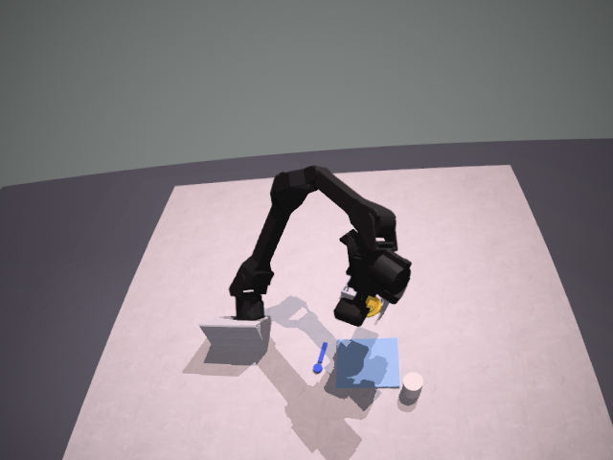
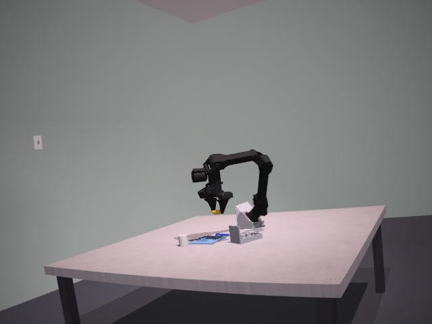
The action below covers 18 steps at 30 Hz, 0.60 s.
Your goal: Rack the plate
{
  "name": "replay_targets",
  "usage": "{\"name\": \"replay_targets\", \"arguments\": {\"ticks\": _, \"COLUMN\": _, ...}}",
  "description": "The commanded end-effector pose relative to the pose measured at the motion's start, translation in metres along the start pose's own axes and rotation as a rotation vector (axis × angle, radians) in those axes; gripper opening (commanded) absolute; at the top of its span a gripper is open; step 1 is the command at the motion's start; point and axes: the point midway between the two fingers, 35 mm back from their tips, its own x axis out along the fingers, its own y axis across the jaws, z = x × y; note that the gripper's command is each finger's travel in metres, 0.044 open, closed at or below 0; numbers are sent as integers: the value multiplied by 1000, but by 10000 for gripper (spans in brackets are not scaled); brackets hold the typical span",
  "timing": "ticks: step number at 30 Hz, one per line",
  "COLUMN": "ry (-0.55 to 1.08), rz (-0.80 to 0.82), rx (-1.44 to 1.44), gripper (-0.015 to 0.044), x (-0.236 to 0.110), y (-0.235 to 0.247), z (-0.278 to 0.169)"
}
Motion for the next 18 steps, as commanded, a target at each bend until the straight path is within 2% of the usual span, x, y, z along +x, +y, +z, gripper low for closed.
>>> {"name": "replay_targets", "arguments": {"ticks": 1, "ry": -6, "rz": 4, "rx": 124, "gripper": 0, "x": -2, "y": 14, "z": -10}}
{"name": "replay_targets", "arguments": {"ticks": 18, "ry": -22, "rz": 15, "rx": 705, "gripper": 0, "x": -5, "y": 70, "z": -61}}
